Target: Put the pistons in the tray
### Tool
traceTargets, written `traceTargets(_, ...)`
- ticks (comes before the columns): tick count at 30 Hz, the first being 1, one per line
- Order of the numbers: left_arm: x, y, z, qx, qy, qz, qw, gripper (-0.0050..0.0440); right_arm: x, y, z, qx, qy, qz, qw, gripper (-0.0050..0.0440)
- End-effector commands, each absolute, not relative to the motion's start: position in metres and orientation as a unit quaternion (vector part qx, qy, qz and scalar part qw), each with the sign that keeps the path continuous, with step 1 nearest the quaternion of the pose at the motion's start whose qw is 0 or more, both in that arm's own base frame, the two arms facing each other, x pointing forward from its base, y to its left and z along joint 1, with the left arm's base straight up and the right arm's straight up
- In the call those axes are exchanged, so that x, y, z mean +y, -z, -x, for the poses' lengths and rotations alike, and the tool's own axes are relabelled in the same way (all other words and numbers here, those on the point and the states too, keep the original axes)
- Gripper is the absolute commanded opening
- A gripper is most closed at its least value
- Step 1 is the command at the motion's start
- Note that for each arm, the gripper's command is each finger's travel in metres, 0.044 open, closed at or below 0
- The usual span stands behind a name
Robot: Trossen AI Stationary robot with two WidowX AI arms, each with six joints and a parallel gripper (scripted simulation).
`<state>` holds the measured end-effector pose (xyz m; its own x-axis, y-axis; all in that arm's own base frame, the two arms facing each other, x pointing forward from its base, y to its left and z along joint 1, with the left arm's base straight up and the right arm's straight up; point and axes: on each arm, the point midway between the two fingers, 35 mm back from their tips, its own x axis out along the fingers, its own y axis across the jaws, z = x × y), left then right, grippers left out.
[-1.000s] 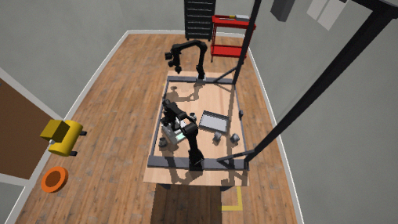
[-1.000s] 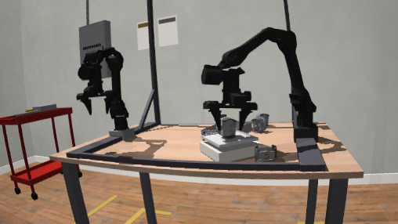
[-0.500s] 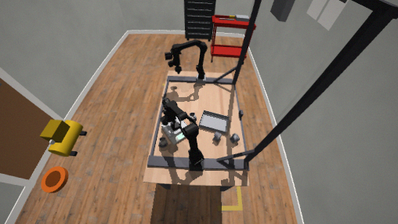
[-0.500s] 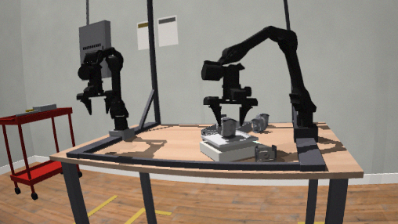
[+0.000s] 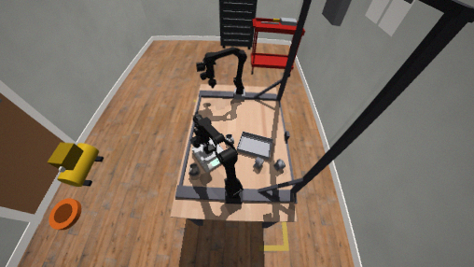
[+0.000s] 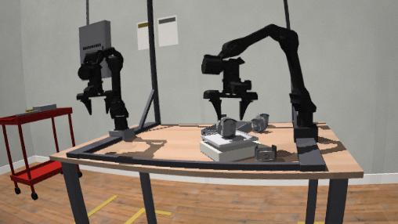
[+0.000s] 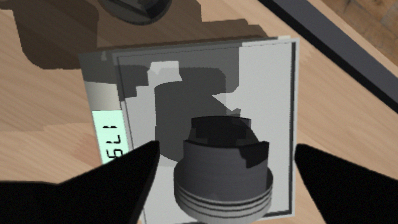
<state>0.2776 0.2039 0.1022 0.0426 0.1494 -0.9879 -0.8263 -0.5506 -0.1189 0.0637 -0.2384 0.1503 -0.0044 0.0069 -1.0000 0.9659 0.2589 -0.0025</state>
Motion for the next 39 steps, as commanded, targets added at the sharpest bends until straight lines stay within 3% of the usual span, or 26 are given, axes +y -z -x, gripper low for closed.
traceTargets(1,0.205,-0.130,-0.284,0.254,-0.622,0.620,0.405,0.0378,-0.243,-0.159,-0.065,0.554,0.436,-0.426,0.567,0.0400)
traceTargets(21,0.202,-0.161,-0.280,0.257,-0.621,0.617,0.410,0.0378,-0.243,-0.159,-0.065,0.554,0.436,-0.426,0.567,0.0400)
traceTargets(39,0.203,-0.153,-0.281,0.403,-0.540,0.533,0.512,0.0378,-0.243,-0.159,-0.065,0.554,0.436,-0.426,0.567,0.0400)
